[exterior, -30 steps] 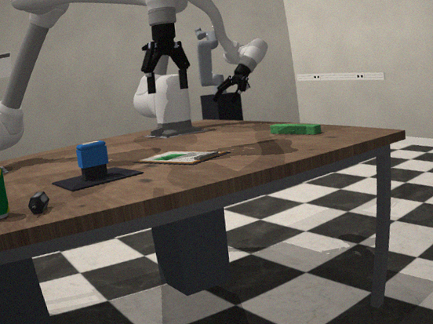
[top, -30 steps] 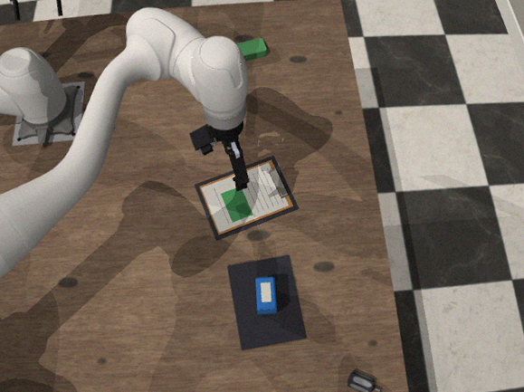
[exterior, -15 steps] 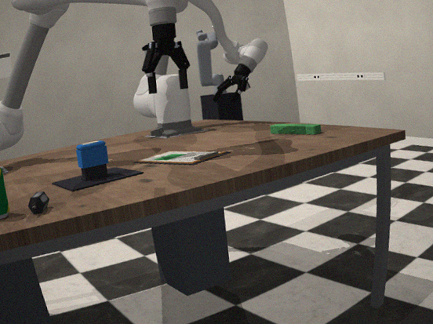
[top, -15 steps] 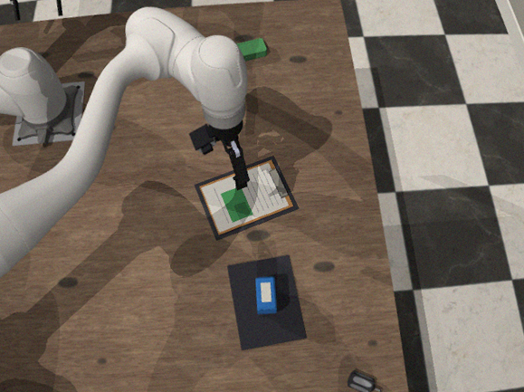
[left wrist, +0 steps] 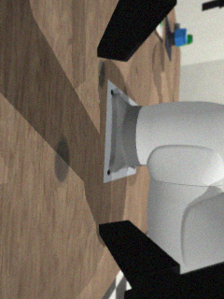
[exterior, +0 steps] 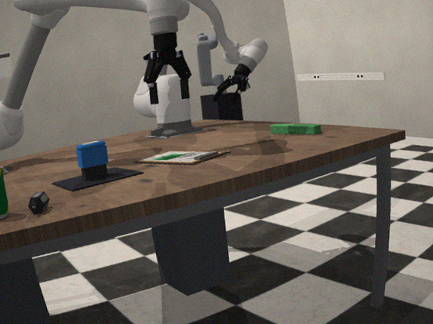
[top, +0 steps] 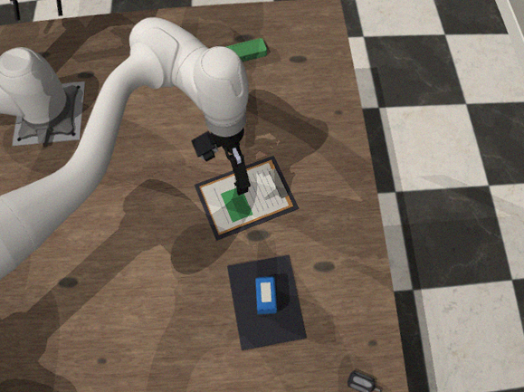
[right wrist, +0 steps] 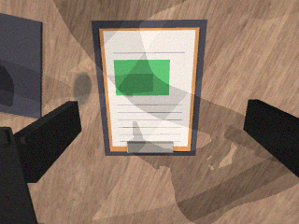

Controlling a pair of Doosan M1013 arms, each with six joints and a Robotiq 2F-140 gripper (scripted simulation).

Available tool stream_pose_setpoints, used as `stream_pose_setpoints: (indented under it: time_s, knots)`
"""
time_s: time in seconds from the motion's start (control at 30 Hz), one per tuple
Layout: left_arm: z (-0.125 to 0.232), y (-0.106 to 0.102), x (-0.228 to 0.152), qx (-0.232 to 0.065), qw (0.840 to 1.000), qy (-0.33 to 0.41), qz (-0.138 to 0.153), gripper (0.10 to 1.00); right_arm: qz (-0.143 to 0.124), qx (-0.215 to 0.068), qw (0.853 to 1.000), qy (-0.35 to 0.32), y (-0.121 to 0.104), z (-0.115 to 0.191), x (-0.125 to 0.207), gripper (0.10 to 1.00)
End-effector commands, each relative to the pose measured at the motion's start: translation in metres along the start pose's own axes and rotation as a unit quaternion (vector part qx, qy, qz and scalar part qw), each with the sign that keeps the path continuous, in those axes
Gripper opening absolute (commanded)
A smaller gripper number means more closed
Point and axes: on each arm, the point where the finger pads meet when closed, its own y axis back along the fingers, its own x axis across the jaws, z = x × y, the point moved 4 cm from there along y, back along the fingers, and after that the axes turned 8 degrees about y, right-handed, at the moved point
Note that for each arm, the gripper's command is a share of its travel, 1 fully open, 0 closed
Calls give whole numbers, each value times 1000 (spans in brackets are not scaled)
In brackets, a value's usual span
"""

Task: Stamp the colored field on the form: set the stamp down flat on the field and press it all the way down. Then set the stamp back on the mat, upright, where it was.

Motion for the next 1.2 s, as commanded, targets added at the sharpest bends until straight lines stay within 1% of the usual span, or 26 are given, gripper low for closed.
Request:
stream_pose_setpoints:
  time_s: [0.0,0.1,0.17,0.23,0.33,0.5,1.17]
  knots:
    - [-1,4,2,0,1000,-2,4,1000,0,1,1000,4,-32,0,0,1000]
    - [-1,4,2,0,1000,-2,4,1000,0,1,1000,4,-53,0,0,1000]
    - [-1,4,2,0,1000,-2,4,1000,0,1,1000,4,-53,0,0,1000]
    - [-1,4,2,0,1000,-2,4,1000,0,1,1000,4,-62,-1,-1,1000]
    - [-1,4,2,0,1000,-2,4,1000,0,1,1000,4,-69,-1,-1,1000]
    - [-1,4,2,0,1000,-2,4,1000,0,-1,1000,4,-65,0,0,1000]
    - [-1,4,2,0,1000,-2,4,1000,0,0,1000,4,-65,0,-1,1000]
